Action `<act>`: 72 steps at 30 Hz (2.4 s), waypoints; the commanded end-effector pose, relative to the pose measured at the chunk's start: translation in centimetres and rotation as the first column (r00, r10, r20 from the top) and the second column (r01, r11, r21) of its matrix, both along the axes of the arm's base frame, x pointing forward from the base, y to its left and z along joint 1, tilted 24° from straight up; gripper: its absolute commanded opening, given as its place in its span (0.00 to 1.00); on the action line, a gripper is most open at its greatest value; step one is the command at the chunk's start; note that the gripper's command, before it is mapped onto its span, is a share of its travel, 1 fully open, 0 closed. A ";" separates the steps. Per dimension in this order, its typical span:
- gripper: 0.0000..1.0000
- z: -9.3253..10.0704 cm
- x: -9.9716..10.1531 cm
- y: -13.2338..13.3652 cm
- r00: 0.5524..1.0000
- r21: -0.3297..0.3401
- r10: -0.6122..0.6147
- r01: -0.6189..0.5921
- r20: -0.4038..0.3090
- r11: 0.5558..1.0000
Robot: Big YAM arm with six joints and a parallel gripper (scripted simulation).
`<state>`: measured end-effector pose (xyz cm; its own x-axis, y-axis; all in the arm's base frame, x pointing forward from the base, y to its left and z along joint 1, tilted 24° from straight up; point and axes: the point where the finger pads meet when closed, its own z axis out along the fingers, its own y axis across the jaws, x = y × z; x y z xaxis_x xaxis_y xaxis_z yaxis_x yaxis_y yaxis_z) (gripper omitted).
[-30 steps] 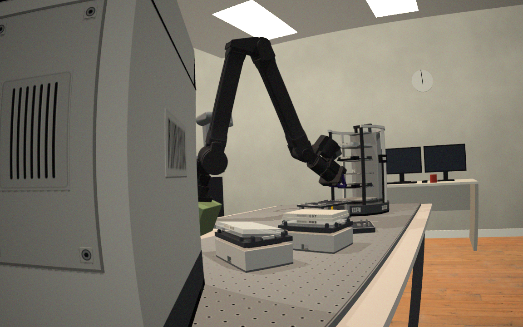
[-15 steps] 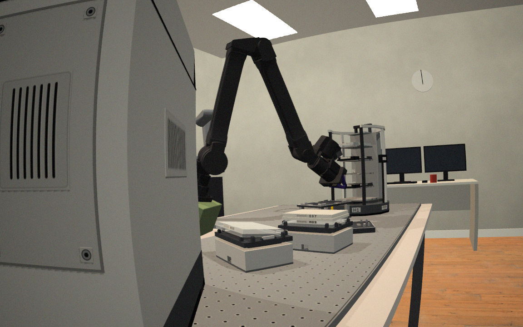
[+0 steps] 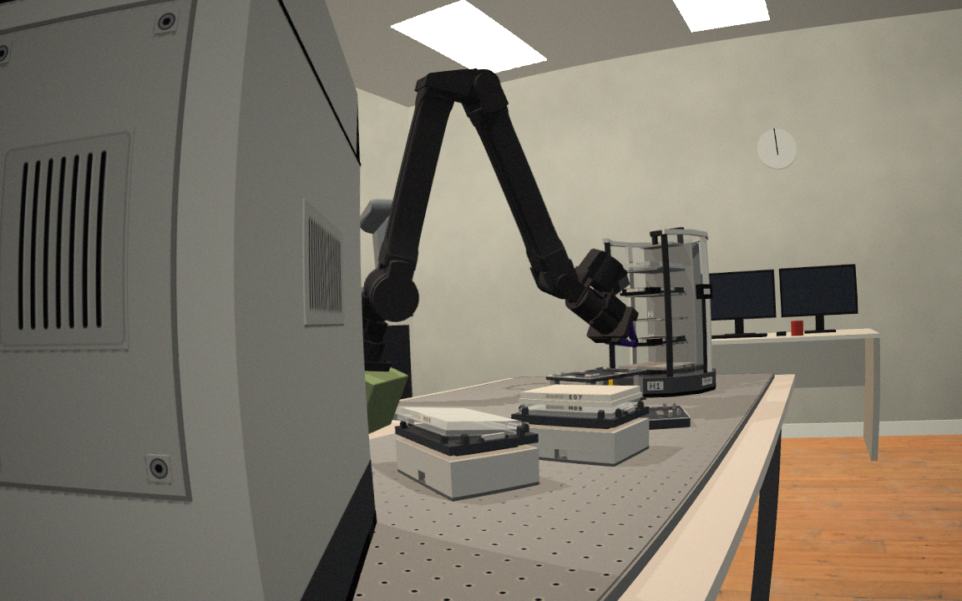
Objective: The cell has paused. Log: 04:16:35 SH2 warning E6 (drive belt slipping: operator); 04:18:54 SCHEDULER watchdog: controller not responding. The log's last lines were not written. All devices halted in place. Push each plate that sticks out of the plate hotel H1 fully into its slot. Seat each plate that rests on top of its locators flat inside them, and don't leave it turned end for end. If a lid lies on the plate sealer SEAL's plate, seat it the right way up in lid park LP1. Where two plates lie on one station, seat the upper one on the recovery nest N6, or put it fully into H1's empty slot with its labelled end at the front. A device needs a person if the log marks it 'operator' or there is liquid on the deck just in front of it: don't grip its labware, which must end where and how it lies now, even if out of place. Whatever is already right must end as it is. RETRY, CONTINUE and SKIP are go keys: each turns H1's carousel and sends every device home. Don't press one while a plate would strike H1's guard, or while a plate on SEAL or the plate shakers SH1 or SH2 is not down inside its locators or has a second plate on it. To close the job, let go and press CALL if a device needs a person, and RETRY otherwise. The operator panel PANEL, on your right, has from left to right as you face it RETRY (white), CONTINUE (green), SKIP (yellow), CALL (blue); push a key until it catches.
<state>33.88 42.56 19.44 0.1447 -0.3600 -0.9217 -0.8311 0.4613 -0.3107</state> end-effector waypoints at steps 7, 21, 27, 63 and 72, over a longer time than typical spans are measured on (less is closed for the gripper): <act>0.00 1.5 0.4 2.2 1.000 0.022 0.016 -0.016 0.005 1.000; 0.00 1.5 0.4 2.2 1.000 0.022 0.016 -0.016 0.005 1.000; 0.00 1.5 0.4 2.2 1.000 0.022 0.016 -0.016 0.005 1.000; 0.00 0.9 -0.3 -1.9 1.000 0.026 -0.004 0.004 0.029 1.000; 0.00 0.5 -0.9 -3.2 0.999 0.025 -0.003 0.002 0.033 1.000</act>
